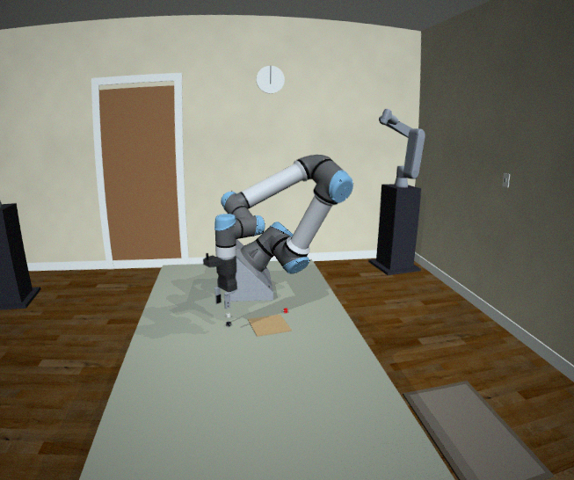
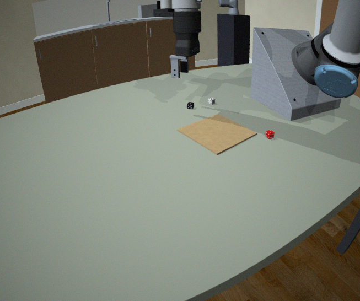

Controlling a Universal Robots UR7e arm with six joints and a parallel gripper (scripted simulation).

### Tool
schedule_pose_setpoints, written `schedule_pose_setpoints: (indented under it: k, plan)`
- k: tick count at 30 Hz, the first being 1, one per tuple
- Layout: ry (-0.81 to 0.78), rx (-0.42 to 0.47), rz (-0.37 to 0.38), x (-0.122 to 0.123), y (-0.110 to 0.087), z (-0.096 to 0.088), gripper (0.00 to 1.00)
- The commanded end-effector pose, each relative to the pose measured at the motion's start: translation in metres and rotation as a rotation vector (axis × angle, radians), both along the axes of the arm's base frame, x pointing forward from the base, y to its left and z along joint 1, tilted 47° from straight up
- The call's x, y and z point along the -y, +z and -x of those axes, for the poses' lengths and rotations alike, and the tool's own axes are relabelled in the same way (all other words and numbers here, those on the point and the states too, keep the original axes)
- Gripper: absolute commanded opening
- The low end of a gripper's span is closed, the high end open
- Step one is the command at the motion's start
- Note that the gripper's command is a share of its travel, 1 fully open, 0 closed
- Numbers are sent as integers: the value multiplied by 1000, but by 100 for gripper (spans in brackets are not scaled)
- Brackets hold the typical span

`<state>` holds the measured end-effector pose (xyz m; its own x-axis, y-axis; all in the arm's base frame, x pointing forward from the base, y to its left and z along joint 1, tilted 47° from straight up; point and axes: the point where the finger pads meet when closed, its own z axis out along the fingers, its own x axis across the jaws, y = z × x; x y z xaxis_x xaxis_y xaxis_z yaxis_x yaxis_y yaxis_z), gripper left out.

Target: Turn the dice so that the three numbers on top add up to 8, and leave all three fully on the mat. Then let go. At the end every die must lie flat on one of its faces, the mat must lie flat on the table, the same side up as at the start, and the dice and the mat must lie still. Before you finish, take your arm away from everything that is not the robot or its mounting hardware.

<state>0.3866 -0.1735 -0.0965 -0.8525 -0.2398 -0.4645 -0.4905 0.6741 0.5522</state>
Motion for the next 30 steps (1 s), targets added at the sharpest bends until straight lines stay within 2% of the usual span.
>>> schedule_pose_setpoints:
  k: [1,4,6,19,21,24,30]
  plan:
    - [119,125,24,-2,-2,0,100]
    - [131,137,27,-2,-2,0,100]
    - [192,199,44,-4,-3,-1,100]
    - [385,396,95,-9,-4,-1,100]
    - [385,396,95,-9,-4,-1,100]
    - [455,467,113,-11,-4,-1,100]
    - [540,553,136,-13,-5,-1,100]
